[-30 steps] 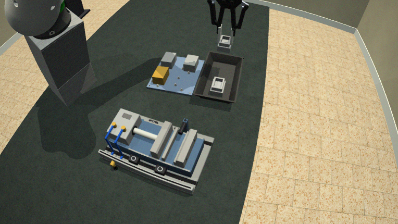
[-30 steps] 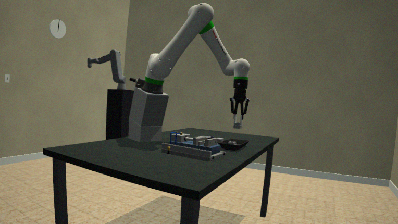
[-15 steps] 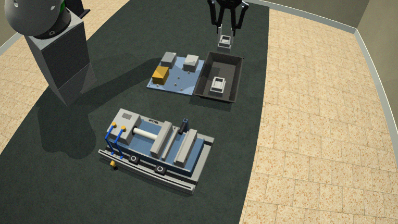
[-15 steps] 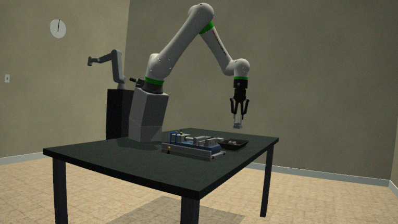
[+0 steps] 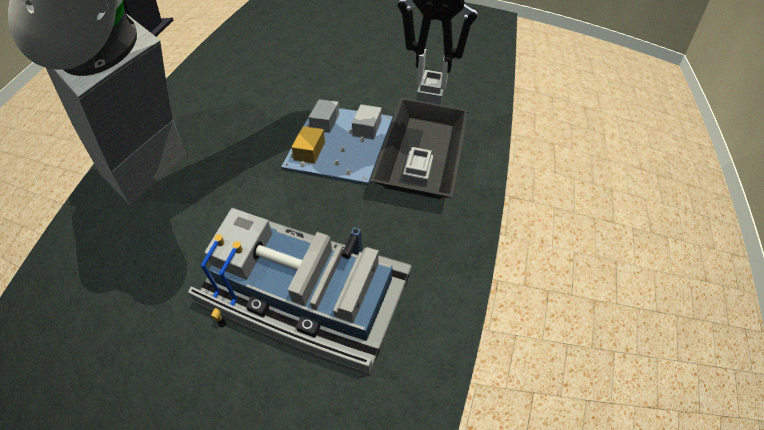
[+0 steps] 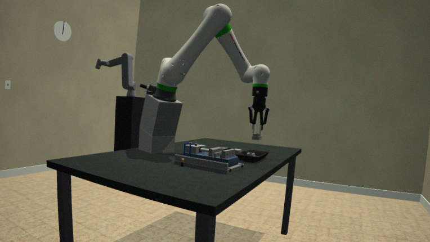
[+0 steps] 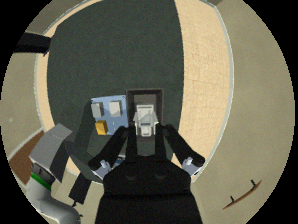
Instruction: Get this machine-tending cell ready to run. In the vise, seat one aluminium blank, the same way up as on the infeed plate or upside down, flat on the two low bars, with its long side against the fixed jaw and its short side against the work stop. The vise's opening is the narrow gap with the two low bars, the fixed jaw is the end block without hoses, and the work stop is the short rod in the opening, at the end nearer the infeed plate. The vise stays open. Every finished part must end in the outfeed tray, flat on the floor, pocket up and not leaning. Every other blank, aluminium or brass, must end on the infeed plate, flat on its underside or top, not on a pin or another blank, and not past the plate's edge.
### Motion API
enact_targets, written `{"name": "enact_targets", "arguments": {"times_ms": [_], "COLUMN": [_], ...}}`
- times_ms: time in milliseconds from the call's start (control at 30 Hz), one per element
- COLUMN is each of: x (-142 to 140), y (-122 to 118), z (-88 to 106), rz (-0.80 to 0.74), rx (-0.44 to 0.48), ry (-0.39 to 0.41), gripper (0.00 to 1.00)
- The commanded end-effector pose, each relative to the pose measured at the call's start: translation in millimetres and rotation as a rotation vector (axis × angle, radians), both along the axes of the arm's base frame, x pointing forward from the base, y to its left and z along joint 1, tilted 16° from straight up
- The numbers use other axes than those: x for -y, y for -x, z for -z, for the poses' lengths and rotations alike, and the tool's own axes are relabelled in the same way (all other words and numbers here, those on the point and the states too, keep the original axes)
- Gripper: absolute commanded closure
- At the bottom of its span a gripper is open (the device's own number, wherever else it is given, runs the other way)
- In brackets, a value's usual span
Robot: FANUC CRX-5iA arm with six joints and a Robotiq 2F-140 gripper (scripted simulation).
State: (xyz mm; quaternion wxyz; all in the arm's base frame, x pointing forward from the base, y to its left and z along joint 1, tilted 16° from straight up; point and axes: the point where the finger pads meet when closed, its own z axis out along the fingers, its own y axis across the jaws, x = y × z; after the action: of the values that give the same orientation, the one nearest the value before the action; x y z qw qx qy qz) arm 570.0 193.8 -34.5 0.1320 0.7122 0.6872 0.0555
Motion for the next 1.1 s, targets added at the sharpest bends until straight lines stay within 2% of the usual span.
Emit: {"name": "enact_targets", "arguments": {"times_ms": [0,300,1067], "x": [0.2,1.2,5.7], "y": [-0.9,-3.4,-14.1], "z": [2.4,11.6,50.7], "rz": [0.000,0.000,0.000], "rx": [0.000,0.000,0.000], "ry": [0.000,0.000,0.000], "gripper": [1.00,1.00,1.00]}}
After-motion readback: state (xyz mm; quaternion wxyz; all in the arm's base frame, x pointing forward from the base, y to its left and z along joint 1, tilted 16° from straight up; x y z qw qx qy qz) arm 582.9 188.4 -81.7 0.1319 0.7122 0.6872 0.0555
